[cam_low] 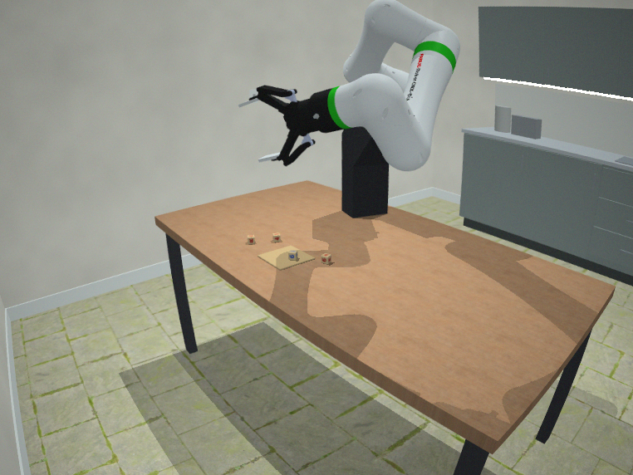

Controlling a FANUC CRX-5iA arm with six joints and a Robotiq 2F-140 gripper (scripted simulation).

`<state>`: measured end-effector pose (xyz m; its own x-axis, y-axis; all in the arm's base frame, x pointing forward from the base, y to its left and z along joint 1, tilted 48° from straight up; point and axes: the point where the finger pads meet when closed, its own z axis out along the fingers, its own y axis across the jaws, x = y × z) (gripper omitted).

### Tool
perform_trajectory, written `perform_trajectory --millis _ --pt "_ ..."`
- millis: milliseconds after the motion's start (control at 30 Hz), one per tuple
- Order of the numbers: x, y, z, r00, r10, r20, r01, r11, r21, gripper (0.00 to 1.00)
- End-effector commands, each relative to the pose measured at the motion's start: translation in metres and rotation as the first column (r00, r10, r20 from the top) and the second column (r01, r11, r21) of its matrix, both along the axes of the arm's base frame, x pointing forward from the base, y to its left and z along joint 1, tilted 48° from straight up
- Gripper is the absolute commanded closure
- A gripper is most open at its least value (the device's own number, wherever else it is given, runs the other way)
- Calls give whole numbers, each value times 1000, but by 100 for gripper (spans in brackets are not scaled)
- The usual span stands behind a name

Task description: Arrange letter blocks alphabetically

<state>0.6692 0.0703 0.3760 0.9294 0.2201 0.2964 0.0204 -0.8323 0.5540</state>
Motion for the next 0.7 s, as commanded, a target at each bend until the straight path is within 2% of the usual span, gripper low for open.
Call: perform_trajectory --millis 0,200,267,300,667 --pt "-30 -34 -28 995 -34 -92 42 994 96 0" --pt "-66 -57 -55 981 -55 -184 93 974 205 0" --pt "-66 -57 -55 981 -55 -184 93 974 205 0" --pt "-84 -65 -66 973 -59 -225 118 959 258 0" --pt "-150 -73 -99 938 -34 -345 198 869 453 0"
